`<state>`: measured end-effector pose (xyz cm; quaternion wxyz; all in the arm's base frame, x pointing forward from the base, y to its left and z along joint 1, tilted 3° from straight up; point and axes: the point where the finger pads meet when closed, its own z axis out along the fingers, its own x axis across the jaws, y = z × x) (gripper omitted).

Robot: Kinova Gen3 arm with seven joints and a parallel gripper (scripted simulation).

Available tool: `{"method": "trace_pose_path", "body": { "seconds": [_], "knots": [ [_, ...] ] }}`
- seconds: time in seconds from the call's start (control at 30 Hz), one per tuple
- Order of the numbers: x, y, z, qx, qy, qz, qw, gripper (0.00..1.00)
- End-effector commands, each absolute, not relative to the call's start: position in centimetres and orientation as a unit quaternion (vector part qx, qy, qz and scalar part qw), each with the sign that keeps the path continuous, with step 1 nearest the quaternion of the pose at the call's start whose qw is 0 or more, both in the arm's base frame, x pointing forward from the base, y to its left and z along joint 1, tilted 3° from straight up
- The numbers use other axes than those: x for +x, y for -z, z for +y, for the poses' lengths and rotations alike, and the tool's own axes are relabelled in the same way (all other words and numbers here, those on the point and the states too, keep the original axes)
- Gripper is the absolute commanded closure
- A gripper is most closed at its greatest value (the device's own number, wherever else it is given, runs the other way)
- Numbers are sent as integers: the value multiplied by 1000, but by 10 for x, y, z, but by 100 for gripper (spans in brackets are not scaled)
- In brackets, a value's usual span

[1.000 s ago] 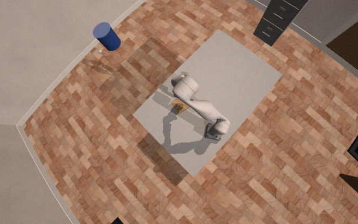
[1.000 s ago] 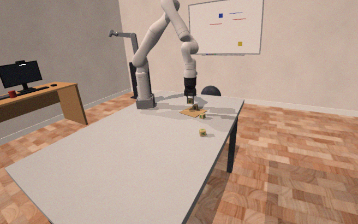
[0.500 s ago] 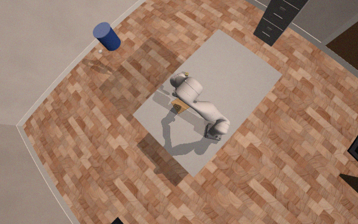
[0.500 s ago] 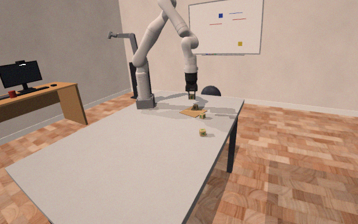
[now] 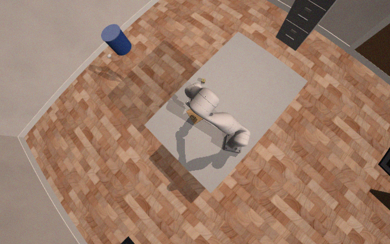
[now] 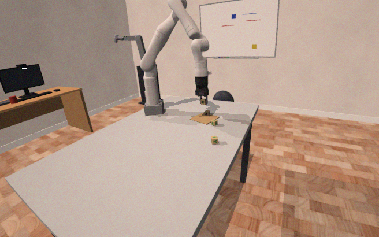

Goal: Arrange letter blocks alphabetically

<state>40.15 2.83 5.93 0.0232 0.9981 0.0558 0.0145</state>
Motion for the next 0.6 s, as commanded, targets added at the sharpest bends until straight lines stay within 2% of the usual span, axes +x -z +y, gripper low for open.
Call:
{"method": "trace_pose_path", "body": {
  "seconds": [0.0, 0.57],
  "knots": [
    [399, -60, 38, 998, -15, 49, 24, 43],
    [399, -59, 38, 999, -15, 46, 24, 43]
  ]
}}
